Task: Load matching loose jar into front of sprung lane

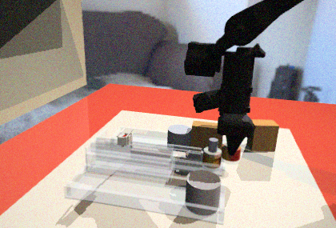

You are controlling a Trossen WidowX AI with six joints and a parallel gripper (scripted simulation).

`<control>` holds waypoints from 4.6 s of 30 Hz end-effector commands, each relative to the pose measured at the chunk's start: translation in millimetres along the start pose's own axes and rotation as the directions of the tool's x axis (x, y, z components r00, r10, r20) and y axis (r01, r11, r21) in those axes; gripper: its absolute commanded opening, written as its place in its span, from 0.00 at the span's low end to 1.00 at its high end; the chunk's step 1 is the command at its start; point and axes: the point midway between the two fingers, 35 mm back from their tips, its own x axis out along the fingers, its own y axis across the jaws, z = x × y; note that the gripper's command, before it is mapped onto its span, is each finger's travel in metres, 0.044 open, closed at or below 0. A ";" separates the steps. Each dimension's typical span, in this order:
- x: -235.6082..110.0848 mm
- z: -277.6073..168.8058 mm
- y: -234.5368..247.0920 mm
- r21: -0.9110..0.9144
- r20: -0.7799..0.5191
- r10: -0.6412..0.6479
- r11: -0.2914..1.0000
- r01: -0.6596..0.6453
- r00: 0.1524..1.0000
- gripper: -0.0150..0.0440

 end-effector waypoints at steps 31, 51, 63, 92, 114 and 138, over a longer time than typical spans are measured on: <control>-0.1 19.2 0.2 0.000 0.026 0.000 1.000 0.000 1.000 0.25; -0.2 25.9 0.2 0.000 0.026 0.000 1.000 0.000 1.000 0.25; -0.5 29.9 0.3 0.000 0.027 0.000 1.000 0.000 1.000 0.25; -2.2 39.4 0.4 0.000 0.027 0.000 1.000 0.000 1.000 0.25; -3.8 42.8 0.5 0.000 0.028 0.000 1.000 0.000 1.000 0.25; -3.9 43.3 0.5 0.000 0.028 0.000 1.000 0.000 1.000 0.25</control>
